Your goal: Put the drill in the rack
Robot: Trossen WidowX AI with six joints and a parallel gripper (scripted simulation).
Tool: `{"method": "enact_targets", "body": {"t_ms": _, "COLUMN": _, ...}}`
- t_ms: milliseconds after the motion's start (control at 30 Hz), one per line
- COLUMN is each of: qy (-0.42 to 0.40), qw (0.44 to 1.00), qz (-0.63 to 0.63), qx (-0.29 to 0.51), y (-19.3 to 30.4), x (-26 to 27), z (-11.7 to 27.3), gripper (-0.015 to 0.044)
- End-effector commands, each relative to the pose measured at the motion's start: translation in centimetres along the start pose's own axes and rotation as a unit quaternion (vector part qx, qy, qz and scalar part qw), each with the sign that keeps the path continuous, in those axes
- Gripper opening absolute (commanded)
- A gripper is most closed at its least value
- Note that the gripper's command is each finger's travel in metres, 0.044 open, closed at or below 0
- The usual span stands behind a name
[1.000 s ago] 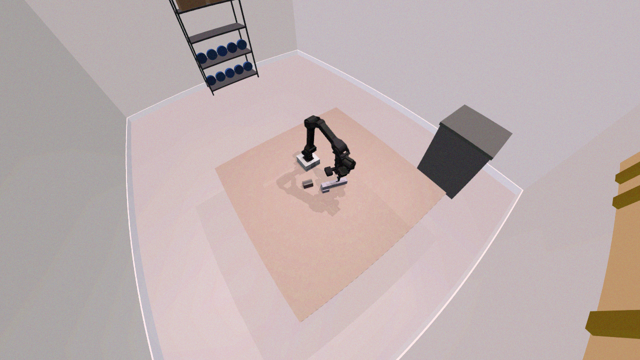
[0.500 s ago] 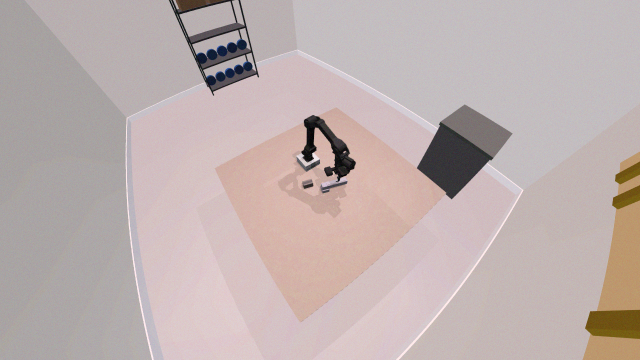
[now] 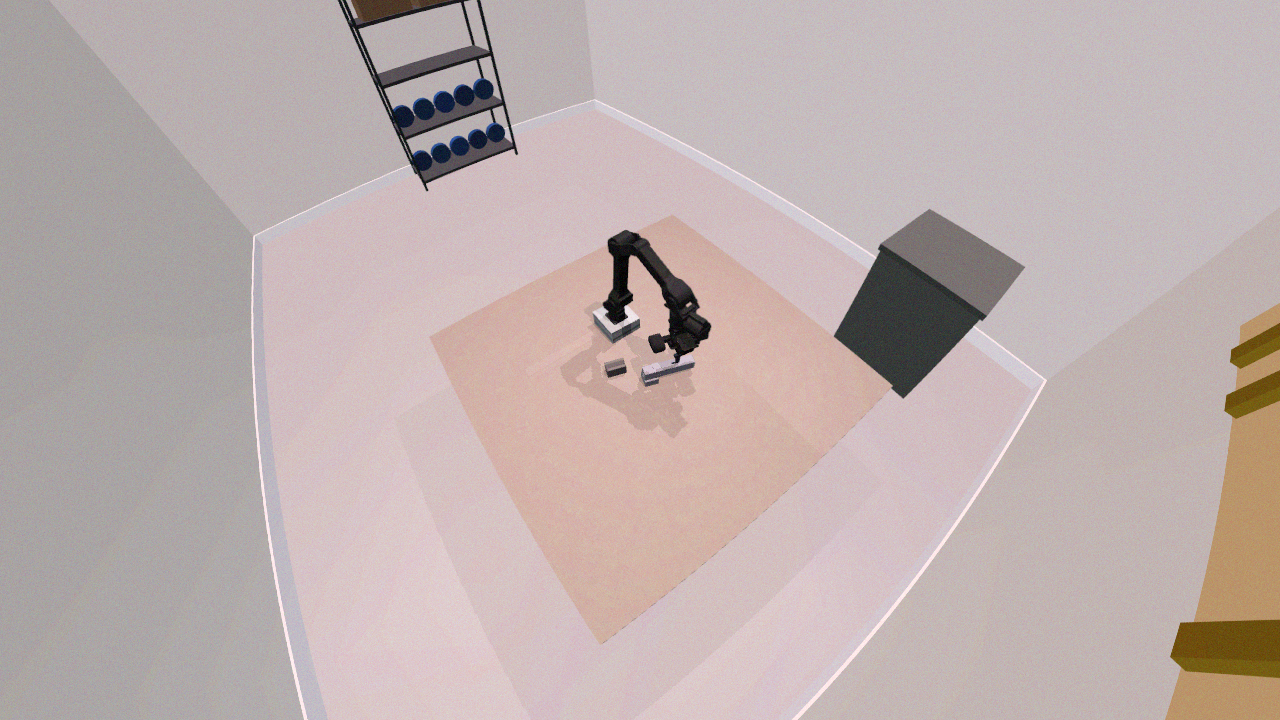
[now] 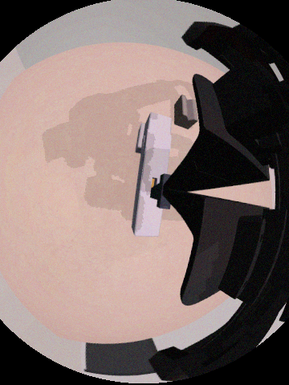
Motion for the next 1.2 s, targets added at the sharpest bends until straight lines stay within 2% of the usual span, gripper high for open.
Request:
{"method": "enact_targets", "body": {"t_ms": 0, "qy": 0.002, "qw": 1.0, "qz": 0.003, "qx": 0.025, "y": 0.6, "x": 0.4, "z": -2.3, "gripper": 0.0}}
{"method": "enact_targets", "body": {"t_ms": 200, "qy": 0.002, "qw": 1.0, "qz": 0.003, "qx": 0.025, "y": 0.6, "x": 0.4, "z": -2.7, "gripper": 0.0}}
{"method": "enact_targets", "body": {"t_ms": 333, "qy": 0.002, "qw": 1.0, "qz": 0.003, "qx": 0.025, "y": 0.1, "x": 0.5, "z": -0.8, "gripper": 0.0105}}
{"method": "enact_targets", "body": {"t_ms": 533, "qy": 0.002, "qw": 1.0, "qz": 0.003, "qx": 0.025, "y": -0.6, "x": 0.5, "z": 5.0, "gripper": 0.0263}}
{"method": "enact_targets", "body": {"t_ms": 667, "qy": 0.001, "qw": 1.0, "qz": 0.005, "qx": 0.017, "y": -0.9, "x": 0.5, "z": 4.6, "gripper": 0.0368}}
{"method": "enact_targets", "body": {"t_ms": 767, "qy": 0.0, "qw": 0.998, "qz": 0.066, "qx": 0.016, "y": -1.4, "x": -1.0, "z": 3.8, "gripper": 0.044}}
{"method": "enact_targets", "body": {"t_ms": 967, "qy": -0.001, "qw": 0.964, "qz": 0.266, "qx": 0.014, "y": -2.3, "x": -5.9, "z": 1.5, "gripper": 0.044}}
{"method": "enact_targets", "body": {"t_ms": 1167, "qy": 0.018, "qw": 0.887, "qz": 0.462, "qx": -0.003, "y": -3.2, "x": -10.8, "z": -0.5, "gripper": 0.044}}
Point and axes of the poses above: the point midway between the two fingers, 35 mm back from their tips, its own z axis back along the fingers, its own x axis across the jaws, y = z × x, the point moved 1 cm from there along z, back along the fingers
